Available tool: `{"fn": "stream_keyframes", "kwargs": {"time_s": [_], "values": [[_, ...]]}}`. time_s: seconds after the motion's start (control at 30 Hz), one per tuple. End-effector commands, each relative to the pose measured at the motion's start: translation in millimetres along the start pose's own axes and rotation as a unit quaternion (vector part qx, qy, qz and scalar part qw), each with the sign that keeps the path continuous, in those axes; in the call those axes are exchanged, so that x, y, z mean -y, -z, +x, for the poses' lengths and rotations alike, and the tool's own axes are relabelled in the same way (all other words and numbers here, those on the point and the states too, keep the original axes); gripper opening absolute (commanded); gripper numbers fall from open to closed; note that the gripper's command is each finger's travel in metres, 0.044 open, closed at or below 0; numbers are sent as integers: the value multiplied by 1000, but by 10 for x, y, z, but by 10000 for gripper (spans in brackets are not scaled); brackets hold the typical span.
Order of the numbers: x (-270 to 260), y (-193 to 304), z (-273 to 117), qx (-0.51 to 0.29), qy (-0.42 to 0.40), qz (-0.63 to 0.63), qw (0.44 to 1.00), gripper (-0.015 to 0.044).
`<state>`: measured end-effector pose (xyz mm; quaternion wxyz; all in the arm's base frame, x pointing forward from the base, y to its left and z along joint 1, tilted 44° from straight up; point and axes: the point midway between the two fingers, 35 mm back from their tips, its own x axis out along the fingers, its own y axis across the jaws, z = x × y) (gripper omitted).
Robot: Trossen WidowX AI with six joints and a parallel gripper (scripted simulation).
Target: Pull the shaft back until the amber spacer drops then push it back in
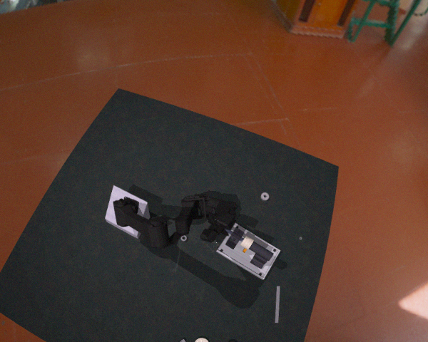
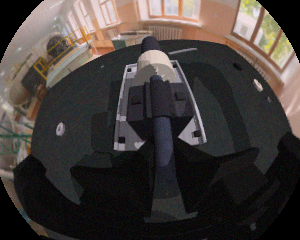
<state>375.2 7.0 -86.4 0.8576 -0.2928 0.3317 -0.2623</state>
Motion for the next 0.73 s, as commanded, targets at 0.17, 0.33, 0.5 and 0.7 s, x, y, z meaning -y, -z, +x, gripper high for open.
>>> {"fn": "stream_keyframes", "kwargs": {"time_s": [0.17, 0.33, 0.5, 0.7], "values": [[4, -33, 26, 1, 1, -1, 1000, 0], [-1, -2, 1, 0, 0, -2, 1000, 53], [-1, -2, 1, 0, 0, -2, 1000, 184], [-5, -3, -24, 0, 0, -2, 1000, 341]]}}
